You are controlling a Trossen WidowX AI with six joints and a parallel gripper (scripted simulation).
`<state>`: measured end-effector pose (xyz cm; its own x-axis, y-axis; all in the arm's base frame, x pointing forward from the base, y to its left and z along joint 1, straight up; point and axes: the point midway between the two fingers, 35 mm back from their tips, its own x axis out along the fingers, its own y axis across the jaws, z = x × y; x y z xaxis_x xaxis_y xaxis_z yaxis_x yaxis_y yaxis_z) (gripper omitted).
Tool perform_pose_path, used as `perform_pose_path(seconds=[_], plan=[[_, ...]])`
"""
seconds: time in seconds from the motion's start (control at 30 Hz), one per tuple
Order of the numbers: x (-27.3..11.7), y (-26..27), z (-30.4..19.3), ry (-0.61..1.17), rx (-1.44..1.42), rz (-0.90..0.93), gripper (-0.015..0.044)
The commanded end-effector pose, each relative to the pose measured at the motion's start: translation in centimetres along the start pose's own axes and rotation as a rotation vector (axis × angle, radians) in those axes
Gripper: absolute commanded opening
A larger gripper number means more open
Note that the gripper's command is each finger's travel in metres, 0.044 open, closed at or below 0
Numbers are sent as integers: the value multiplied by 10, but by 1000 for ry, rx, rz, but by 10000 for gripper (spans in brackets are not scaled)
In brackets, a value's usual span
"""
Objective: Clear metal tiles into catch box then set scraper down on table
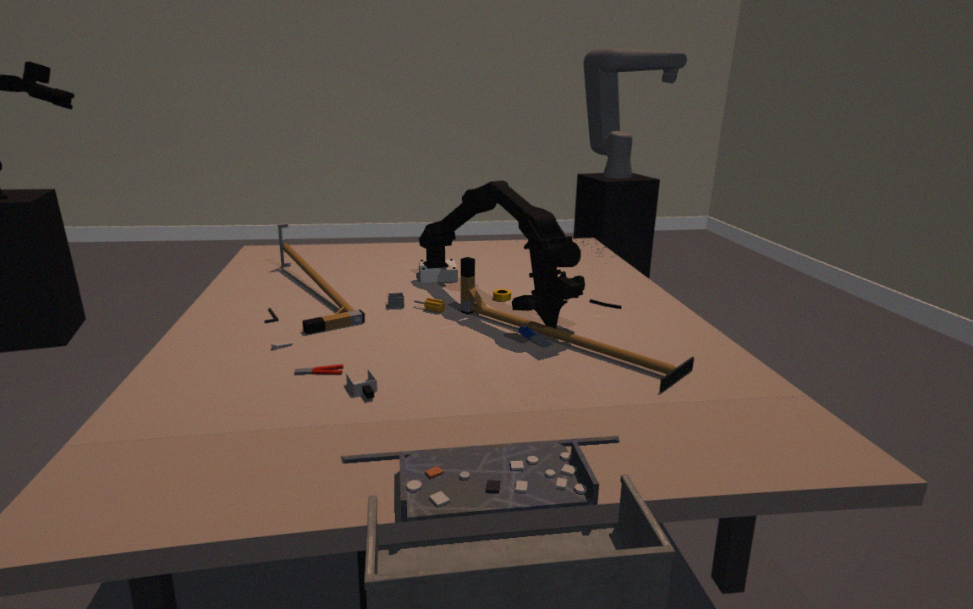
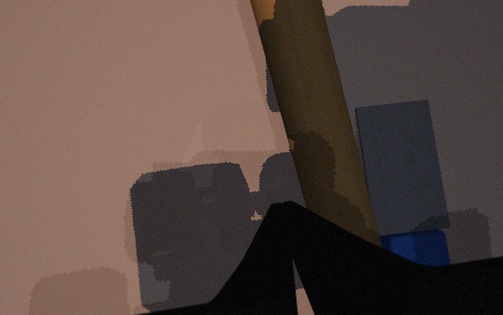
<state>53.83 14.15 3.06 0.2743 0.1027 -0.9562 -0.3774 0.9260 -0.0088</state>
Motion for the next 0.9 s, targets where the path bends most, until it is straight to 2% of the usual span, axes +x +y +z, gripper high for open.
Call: perform_pose_path(seconds=[0.0, 0.63, 0.87], plan=[[1, -8, 2, -6, 2, -4, 0], [1, -27, 4, -16, 1, -9, 0], [-21, -18, 8, -29, -2, -6, 0]])
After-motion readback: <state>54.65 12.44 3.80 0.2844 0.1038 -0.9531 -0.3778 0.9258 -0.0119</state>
